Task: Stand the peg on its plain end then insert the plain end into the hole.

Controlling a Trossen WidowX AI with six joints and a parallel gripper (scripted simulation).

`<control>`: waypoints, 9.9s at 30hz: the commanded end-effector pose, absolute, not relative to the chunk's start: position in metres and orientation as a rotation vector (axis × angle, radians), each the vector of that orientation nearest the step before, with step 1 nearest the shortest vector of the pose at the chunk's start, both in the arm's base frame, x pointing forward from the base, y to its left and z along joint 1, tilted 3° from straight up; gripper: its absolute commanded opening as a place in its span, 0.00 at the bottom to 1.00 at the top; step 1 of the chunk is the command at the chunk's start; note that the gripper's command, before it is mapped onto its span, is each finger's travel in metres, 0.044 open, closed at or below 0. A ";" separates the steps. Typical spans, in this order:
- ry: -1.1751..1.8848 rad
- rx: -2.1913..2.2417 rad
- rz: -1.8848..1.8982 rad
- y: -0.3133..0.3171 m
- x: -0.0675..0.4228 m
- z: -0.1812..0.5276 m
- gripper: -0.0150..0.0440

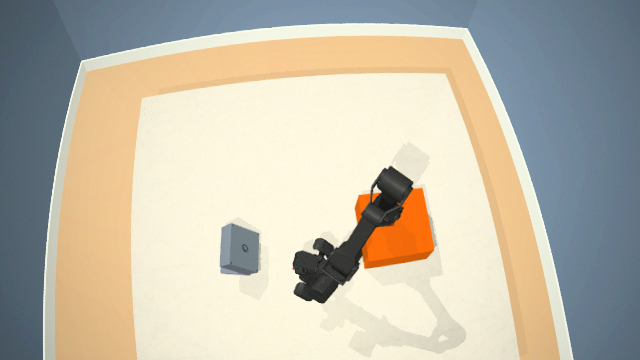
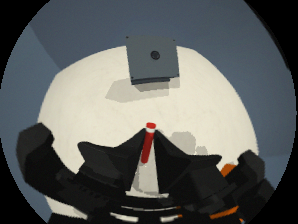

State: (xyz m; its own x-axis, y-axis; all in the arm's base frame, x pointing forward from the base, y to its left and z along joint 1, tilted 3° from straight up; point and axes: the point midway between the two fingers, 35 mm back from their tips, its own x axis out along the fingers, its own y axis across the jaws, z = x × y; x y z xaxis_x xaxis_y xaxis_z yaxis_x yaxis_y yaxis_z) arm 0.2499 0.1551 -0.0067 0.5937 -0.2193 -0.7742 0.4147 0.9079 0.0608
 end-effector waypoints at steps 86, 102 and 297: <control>0.260 0.123 -0.423 0.177 0.198 -0.001 0.34; 0.257 0.120 -0.420 0.177 0.200 -0.006 0.34; 0.202 0.021 -0.391 0.186 0.181 0.131 1.00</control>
